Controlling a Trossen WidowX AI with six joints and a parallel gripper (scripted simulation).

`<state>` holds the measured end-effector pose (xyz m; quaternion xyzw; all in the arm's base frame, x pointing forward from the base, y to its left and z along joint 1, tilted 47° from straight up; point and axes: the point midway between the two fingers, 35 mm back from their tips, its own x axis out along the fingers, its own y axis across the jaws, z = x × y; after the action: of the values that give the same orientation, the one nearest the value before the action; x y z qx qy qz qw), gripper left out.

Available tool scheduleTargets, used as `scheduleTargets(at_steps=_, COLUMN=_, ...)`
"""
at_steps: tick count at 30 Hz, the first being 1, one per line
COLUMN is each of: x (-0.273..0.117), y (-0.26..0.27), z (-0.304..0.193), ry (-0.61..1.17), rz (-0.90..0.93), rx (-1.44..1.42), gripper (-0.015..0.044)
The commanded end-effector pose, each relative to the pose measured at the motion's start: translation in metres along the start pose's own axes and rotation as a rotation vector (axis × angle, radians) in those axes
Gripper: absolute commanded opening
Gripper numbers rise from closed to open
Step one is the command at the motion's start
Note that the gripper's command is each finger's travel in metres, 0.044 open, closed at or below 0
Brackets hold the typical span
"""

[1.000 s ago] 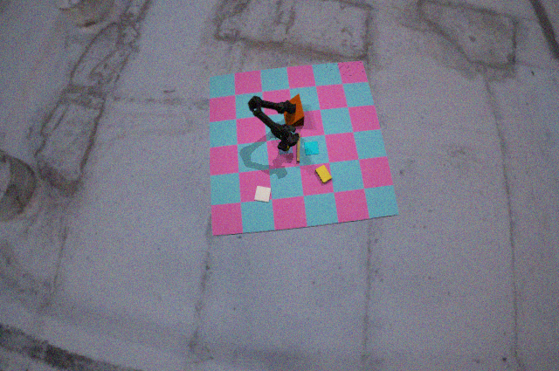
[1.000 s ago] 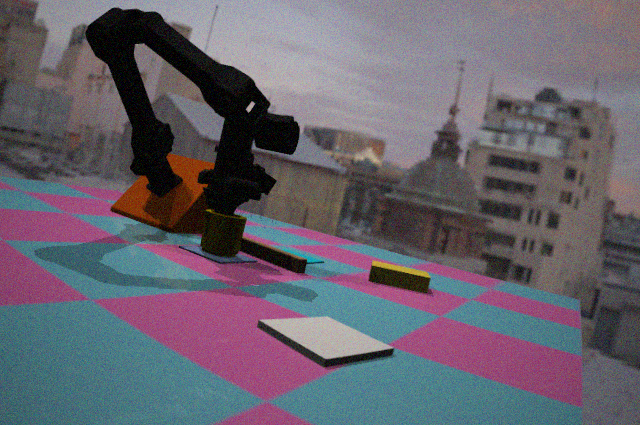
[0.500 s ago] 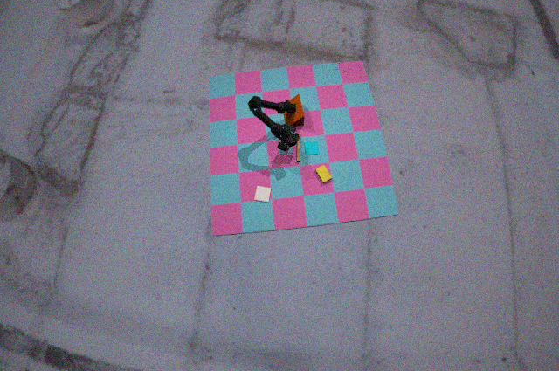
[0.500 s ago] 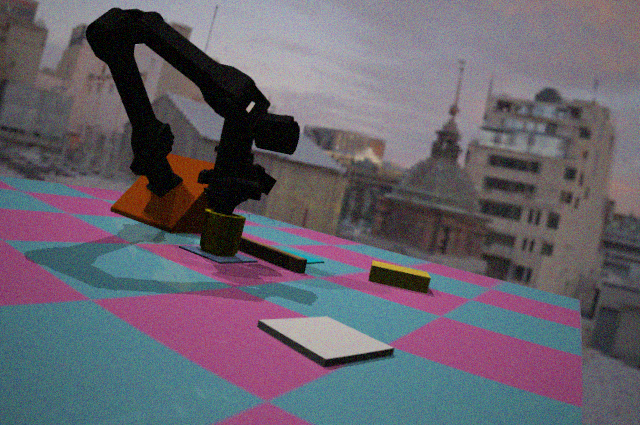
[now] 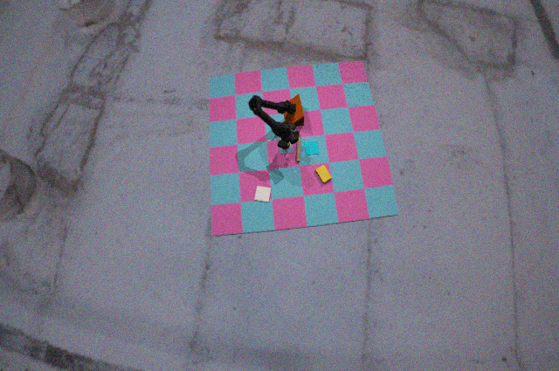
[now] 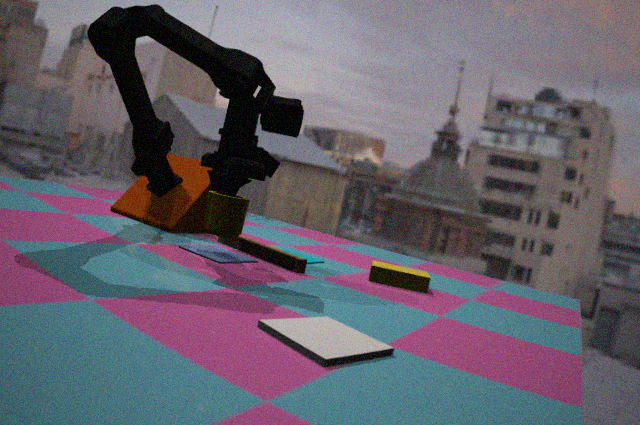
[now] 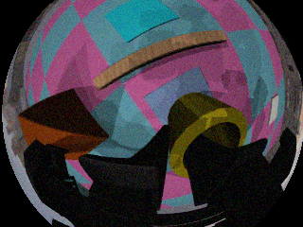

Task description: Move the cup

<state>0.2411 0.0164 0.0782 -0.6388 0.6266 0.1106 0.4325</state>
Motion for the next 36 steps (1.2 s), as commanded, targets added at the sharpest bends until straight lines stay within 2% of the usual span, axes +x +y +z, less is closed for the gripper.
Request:
scheduleTargets(at_steps=1, x=-0.014, y=0.000, z=0.000, ry=-0.003, rz=-0.001, rx=0.006, gripper=0.0000)
scheduleTargets(at_steps=23, x=-0.015, y=0.001, z=0.001, ry=0.000, rz=-0.003, rx=-0.001, gripper=0.0000)
scheduleTargets(at_steps=36, x=-0.016, y=0.009, z=0.023, ry=-0.003, rz=-0.002, rx=0.003, gripper=0.0000)
